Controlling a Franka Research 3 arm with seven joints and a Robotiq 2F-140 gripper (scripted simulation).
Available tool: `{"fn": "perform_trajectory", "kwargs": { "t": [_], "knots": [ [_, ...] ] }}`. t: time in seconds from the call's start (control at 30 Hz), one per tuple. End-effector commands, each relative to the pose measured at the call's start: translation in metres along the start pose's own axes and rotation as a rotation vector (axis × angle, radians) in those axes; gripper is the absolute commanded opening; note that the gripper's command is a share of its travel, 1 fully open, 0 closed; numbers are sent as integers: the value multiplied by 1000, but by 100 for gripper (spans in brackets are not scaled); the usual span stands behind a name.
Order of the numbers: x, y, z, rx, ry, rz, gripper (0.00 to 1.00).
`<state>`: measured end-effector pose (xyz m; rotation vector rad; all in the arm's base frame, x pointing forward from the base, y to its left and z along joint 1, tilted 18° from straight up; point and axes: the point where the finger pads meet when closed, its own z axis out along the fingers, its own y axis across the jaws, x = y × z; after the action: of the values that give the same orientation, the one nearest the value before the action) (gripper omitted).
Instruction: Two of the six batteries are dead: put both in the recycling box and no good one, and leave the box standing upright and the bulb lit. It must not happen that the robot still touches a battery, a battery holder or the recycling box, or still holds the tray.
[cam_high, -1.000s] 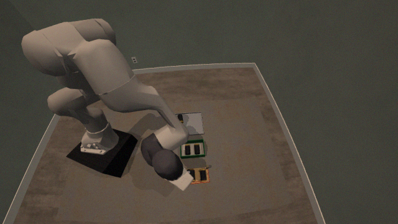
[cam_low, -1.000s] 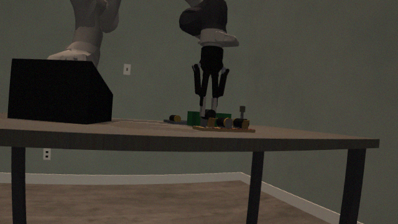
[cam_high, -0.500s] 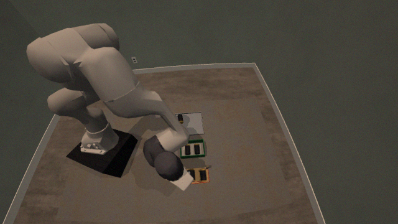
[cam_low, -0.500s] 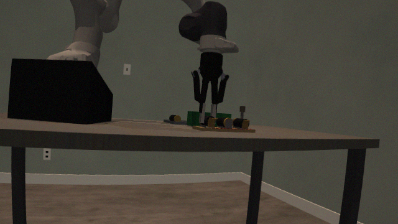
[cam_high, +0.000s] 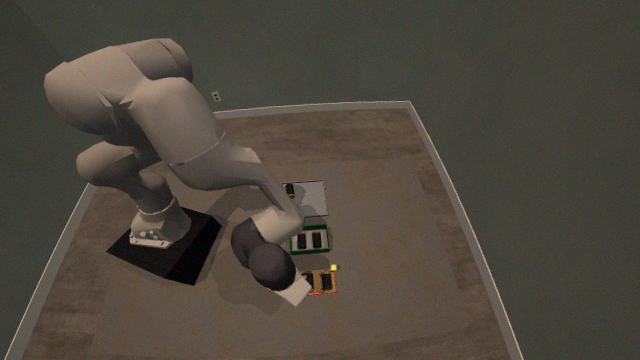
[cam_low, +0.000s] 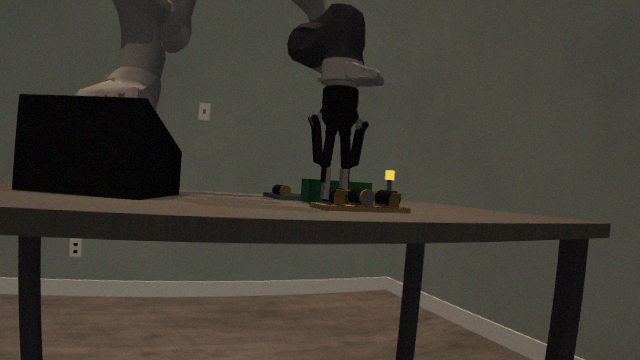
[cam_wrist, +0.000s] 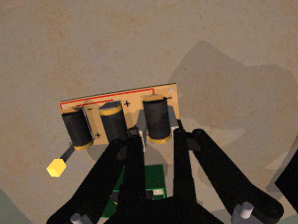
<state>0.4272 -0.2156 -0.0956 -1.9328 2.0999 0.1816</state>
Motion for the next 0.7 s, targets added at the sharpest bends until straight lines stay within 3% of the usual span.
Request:
{"fn": "perform_trajectory", "kwargs": {
  "t": [0.0, 0.03, 0.07, 0.67],
  "knots": [
    [1, -1, 0, 3, 1, -2, 16],
    [1, -1, 0, 3, 1, -2, 16],
    [1, -1, 0, 3, 1, -2, 29],
    [1, -1, 0, 3, 1, -2, 29]
  ]
}}
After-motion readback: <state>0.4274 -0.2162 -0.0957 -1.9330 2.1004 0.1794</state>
